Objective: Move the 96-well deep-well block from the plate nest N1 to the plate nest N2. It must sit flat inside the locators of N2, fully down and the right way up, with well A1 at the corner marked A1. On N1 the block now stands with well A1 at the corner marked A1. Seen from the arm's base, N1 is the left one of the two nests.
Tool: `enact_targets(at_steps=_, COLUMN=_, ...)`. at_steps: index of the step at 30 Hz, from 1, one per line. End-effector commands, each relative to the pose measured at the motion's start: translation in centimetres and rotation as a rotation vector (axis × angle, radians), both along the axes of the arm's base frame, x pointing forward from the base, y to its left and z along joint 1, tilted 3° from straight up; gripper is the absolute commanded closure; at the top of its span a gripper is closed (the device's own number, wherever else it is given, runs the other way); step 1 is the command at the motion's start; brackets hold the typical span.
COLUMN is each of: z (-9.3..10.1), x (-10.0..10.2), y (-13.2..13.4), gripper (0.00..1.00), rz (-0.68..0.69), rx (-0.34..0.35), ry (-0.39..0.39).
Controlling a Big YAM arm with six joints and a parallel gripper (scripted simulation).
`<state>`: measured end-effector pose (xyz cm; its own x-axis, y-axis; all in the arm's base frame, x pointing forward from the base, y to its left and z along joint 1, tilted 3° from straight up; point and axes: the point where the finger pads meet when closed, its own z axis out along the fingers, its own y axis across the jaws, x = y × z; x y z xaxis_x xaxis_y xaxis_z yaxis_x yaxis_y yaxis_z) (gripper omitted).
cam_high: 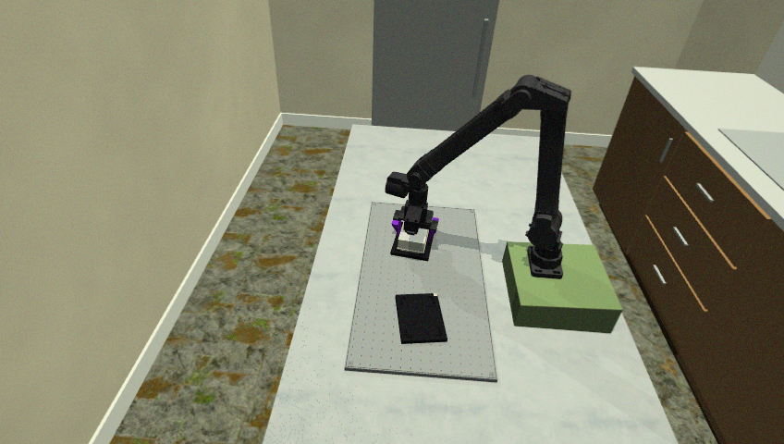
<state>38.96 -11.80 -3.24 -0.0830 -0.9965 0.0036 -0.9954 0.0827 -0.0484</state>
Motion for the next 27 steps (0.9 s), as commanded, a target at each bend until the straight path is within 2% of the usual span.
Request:
enact_targets(at_steps=1, z=1.0, x=1.3, y=-0.3, gripper=0.0, rz=0.0, rx=-0.006, ry=-0.032)
enact_targets(at_steps=10, z=1.0, x=1.3, y=-0.3, gripper=0.0, rz=0.0, rx=-0.006, ry=-0.032)
enact_targets(at_steps=11, z=2.2, x=1.8, y=-0.1, gripper=0.0, rz=-0.001, rx=-0.008, ry=-0.047)
enact_targets(at_steps=13, z=3.2, x=2.5, y=-0.3, gripper=0.0, rz=-0.001, rx=-0.012, ry=-0.061)
enact_targets(at_steps=15, z=3.2, x=2.5, y=-0.3, gripper=0.0, rz=-0.001, rx=-0.012, ry=-0.061)
enact_targets(at_steps=27, z=6.6, x=2.2, y=-0.3, gripper=0.0, rz=-0.001, rx=-0.014, ry=-0.064)
